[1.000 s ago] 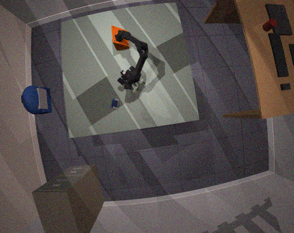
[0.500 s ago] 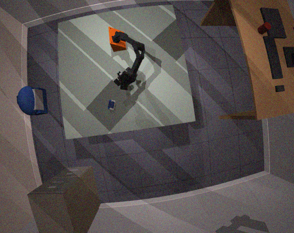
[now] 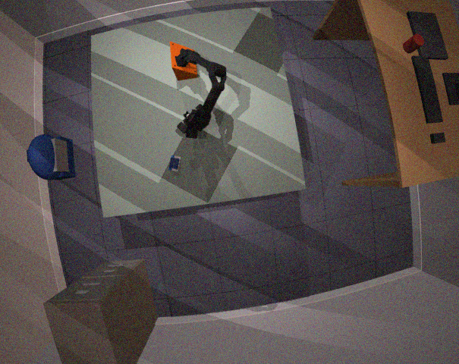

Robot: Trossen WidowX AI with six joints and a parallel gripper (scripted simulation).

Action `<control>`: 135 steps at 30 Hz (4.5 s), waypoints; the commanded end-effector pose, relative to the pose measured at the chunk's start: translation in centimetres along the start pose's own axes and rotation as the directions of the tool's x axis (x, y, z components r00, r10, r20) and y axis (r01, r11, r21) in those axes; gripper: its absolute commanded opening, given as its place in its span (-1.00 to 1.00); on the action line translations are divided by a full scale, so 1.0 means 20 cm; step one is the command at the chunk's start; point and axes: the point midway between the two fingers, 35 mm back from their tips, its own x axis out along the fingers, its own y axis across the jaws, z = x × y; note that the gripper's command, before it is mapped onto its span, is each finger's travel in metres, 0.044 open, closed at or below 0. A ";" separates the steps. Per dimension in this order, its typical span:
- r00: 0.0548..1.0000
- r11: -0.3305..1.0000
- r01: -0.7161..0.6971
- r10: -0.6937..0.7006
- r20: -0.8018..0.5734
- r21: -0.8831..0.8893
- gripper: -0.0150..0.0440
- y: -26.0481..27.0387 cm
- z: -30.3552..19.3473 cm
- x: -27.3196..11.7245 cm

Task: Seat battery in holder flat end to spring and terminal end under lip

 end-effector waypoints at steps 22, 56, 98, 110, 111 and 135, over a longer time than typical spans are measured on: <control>0.987 1.000 0.009 -0.006 0.162 -0.017 -0.21 -0.01 0.01 0.02; 0.939 0.999 0.023 -0.009 0.344 -0.035 -0.21 0.00 -0.02 0.04; 0.924 0.999 0.033 -0.019 0.381 -0.031 -0.21 0.01 -0.09 0.08; 0.925 0.999 0.033 -0.019 0.381 -0.031 0.13 0.01 -0.10 0.03; 0.925 0.999 0.033 -0.019 0.381 -0.031 0.13 0.01 -0.11 0.02; 0.925 0.999 0.035 -0.021 0.378 -0.029 1.00 0.03 -0.26 -0.34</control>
